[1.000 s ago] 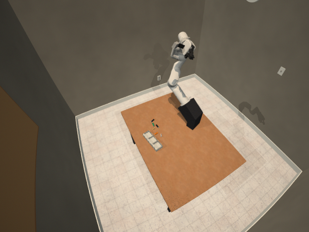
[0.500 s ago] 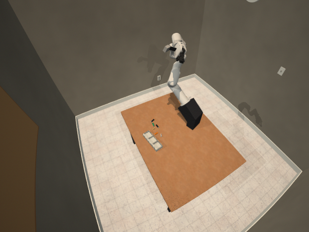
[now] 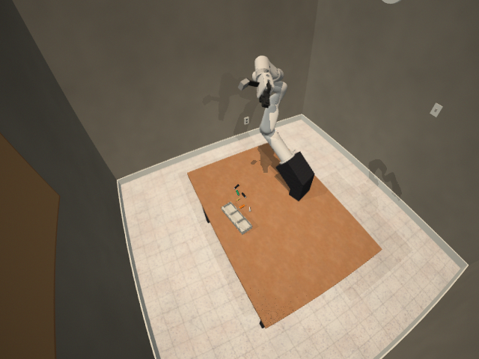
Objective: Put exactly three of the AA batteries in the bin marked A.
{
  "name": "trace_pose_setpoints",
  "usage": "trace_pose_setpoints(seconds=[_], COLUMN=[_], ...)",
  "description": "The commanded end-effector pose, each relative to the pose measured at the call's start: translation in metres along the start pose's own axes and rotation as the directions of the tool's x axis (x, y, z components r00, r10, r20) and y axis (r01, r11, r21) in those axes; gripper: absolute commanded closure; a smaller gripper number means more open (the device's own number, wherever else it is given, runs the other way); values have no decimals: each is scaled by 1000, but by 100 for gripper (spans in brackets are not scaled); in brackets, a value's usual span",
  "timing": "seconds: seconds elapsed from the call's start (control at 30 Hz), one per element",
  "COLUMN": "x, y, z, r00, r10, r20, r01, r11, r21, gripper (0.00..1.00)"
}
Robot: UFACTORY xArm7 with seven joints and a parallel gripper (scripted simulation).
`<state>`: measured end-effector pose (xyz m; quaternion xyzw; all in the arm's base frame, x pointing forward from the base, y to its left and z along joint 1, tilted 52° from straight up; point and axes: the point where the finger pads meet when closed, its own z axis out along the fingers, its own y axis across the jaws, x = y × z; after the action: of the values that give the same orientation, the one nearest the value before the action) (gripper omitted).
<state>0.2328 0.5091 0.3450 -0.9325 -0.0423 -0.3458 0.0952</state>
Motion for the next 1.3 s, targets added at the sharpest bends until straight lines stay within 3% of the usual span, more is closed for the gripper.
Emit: trace_pose_setpoints(seconds=[0.0,0.03,0.1,0.23,0.37,0.4,0.47,0.5,0.63,0.77,0.83,0.97,1.1,1.17,1.27], x=[12,12,19,34,35,38,38,41,52,53,56,63,64,66,68], y=[14,14,28,55,58,65,65,72,101,104,119,149,151,166,189], z=[5,5,11,23,24,27,27,30,43,44,51,63,65,71,81], r00=[1000,1000,999,999,999,999,999,998,998,998,995,995,995,992,992], r10=[2,2,34,34,34,50,50,63,63,63,88,88,88,110,110], r20=[-1,-1,9,9,9,18,18,24,24,24,42,42,42,63,63], r01=[-2,-2,-33,-33,-33,-47,-47,-58,-58,-58,-75,-75,-75,-83,-83], r11=[1000,1000,996,996,996,990,990,984,984,984,965,965,965,939,939], r21=[-7,-7,-85,-85,-85,-131,-131,-166,-166,-166,-250,-250,-250,-333,-333], gripper=[93,93,93,93,93,93,93,93,93,93,93,93,93,93,93])
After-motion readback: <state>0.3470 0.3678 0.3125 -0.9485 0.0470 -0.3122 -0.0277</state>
